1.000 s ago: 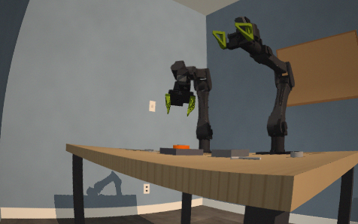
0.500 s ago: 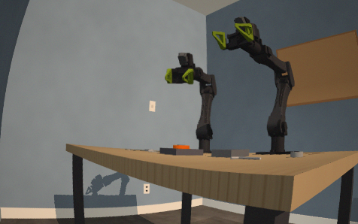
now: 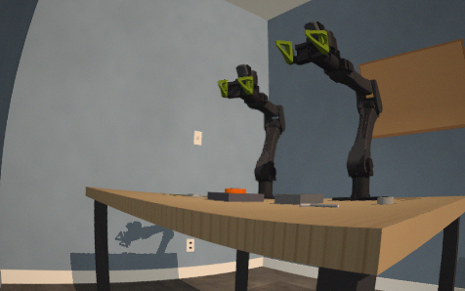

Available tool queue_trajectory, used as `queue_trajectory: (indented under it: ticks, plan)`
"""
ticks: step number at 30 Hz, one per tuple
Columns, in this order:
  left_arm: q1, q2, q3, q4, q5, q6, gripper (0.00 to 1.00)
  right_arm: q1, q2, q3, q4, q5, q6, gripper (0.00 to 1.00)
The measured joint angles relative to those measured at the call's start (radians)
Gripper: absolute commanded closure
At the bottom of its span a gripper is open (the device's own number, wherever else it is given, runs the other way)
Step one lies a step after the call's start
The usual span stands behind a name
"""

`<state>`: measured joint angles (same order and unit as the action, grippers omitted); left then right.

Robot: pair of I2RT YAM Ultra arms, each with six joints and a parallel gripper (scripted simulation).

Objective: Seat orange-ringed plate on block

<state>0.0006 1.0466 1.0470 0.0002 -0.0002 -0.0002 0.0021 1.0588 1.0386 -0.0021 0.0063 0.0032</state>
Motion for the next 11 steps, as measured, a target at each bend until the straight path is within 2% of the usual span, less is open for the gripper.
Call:
queue_trajectory:
  ticks: [11]
  plan:
    - [0.0, 0.0, 0.0, 0.0, 0.0, 0.0, 0.0, -0.001, -0.014, 0.009, -0.001, -0.003, -0.008, 0.21]
